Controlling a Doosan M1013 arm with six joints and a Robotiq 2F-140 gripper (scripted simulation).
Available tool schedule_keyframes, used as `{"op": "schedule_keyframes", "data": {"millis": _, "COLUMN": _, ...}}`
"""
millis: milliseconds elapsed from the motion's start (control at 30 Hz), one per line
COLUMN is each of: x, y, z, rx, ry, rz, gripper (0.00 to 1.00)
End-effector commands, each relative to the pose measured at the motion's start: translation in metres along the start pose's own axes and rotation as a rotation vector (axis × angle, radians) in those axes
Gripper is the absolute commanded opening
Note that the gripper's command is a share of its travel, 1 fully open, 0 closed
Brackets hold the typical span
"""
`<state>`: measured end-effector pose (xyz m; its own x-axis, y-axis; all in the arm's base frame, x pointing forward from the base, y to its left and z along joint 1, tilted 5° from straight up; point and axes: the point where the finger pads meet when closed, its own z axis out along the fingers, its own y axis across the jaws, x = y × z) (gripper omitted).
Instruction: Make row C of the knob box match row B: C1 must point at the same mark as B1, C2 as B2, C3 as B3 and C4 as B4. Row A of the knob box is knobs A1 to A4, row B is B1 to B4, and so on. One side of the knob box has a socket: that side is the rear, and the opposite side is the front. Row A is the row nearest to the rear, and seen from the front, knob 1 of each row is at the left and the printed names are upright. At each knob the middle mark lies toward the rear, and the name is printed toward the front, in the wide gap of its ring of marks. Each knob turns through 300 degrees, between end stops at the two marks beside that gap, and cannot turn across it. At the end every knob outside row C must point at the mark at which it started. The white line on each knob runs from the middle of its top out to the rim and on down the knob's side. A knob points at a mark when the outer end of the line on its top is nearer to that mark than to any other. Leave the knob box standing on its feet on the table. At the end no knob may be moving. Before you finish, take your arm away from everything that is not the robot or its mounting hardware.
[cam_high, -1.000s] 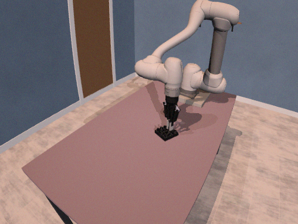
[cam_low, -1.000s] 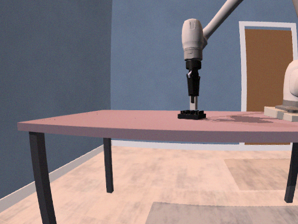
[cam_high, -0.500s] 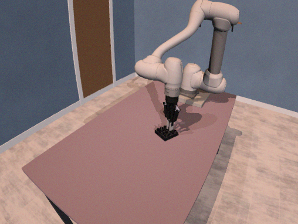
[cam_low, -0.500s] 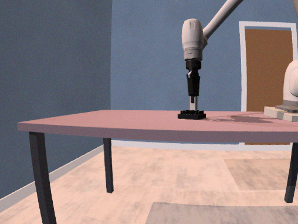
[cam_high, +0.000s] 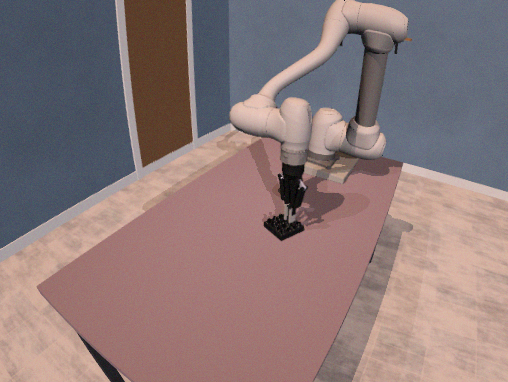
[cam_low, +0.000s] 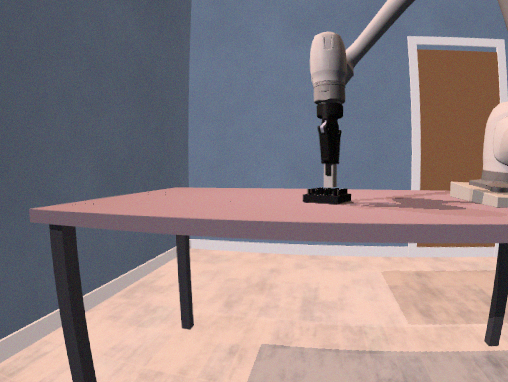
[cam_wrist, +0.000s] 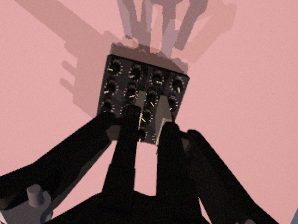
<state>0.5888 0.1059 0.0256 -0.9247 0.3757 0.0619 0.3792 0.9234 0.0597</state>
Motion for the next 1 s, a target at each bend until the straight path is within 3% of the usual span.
{"op": "schedule_keyframes", "data": {"millis": 0, "x": 0.0, "y": 0.0, "z": 0.0, "rx": 0.0, "ry": 0.0, "rz": 0.0, "gripper": 0.12}}
{"op": "schedule_keyframes", "data": {"millis": 967, "x": 0.0, "y": 0.0, "z": 0.014, "rx": 0.0, "ry": 0.0, "rz": 0.0, "gripper": 0.12}}
